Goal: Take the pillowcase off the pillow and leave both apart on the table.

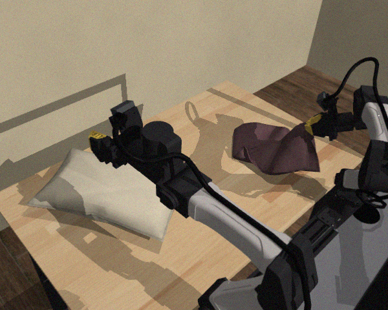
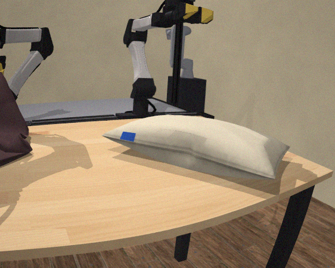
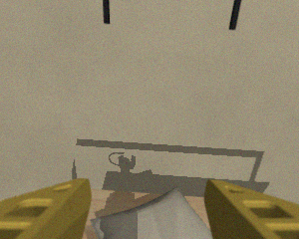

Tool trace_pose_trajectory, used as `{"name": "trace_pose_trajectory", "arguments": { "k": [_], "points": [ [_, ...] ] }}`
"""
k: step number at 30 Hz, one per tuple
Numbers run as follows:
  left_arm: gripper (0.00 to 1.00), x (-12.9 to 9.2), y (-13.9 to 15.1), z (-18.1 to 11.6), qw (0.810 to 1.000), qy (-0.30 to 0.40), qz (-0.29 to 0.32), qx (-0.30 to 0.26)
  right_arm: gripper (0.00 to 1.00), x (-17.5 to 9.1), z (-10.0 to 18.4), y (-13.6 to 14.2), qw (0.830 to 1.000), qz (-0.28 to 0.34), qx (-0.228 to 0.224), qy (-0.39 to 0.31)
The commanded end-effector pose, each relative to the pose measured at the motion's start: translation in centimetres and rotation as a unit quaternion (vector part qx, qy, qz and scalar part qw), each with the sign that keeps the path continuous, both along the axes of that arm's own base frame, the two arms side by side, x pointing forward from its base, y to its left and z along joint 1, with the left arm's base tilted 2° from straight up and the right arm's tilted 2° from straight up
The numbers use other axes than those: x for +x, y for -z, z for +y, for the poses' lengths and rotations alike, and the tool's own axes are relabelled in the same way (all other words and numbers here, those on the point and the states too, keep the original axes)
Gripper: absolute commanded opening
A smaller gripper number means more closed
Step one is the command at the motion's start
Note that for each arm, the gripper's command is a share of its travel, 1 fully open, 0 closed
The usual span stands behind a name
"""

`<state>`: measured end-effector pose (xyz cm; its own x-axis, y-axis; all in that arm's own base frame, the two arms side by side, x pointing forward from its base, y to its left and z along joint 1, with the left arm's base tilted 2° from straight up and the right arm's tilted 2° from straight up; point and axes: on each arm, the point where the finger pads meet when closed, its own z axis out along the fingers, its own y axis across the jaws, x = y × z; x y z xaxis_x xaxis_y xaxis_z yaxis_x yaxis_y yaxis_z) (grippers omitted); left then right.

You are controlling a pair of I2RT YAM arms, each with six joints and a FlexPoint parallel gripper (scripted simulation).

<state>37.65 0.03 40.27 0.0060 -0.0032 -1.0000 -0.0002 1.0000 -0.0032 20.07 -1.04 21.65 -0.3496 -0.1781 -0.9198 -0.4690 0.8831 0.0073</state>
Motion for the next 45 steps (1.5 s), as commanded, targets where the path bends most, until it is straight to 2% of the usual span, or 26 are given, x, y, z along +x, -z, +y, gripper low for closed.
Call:
{"name": "trace_pose_trajectory", "arguments": {
  "k": [1,5,7,8,9,18,24,26,27,33,38,43,45],
  "points": [
    [0.6,0.0,-2.9,-0.8,0.999,0.015,-0.046,0.006,0.0,-0.5,0.5,0.8,1.0,0.001,0.019,-0.01],
    [0.6,0.0,-2.9,-0.8,0.999,0.015,-0.046,0.006,0.0,-1.0,0.5,1.9,1.0,-0.003,0.01,-0.016],
    [0.6,0.0,-2.9,-0.8,0.999,0.015,-0.046,0.006,0.0,-1.0,0.5,1.9,1.0,-0.003,0.01,-0.016],
    [0.6,0.0,-2.9,-0.8,0.999,0.015,-0.046,0.006,0.0,-1.0,0.3,1.5,1.0,-0.013,-0.004,-0.017],
    [0.6,0.0,-2.9,-0.8,0.999,0.015,-0.046,0.006,0.0,-1.3,0.6,2.5,1.0,-0.007,0.005,-0.017],
    [0.6,0.0,-2.9,-0.8,0.999,0.015,-0.046,0.006,0.0,-2.5,0.8,4.8,1.0,-0.022,0.002,-0.015],
    [0.6,0.0,-2.9,-0.8,0.999,0.015,-0.046,0.006,0.0,-2.6,0.6,5.1,1.0,-0.026,0.002,-0.006],
    [0.6,0.0,-2.9,-0.8,0.999,0.015,-0.046,0.006,0.0,-2.2,-0.3,4.0,0.999,-0.03,-0.013,-0.001],
    [0.6,0.0,-2.9,-0.8,0.999,0.015,-0.046,0.006,0.0,-2.4,0.1,4.8,1.0,-0.019,0.005,0.0],
    [0.6,0.0,-2.9,-0.8,0.999,0.015,-0.046,0.006,0.0,-2.8,0.6,5.9,1.0,-0.003,0.016,-0.002],
    [0.6,0.0,-2.9,-0.8,0.999,0.015,-0.046,0.006,0.0,-2.9,0.5,5.9,1.0,0.002,-0.005,-0.004],
    [0.6,0.0,-2.9,-0.8,0.999,0.015,-0.046,0.006,0.0,-2.9,0.6,6.3,1.0,0.006,0.01,-0.002],
    [0.6,0.0,-2.9,-0.8,0.999,0.015,-0.046,0.006,0.0,-2.7,0.2,5.7,1.0,-0.003,-0.007,-0.002]
  ]
}}
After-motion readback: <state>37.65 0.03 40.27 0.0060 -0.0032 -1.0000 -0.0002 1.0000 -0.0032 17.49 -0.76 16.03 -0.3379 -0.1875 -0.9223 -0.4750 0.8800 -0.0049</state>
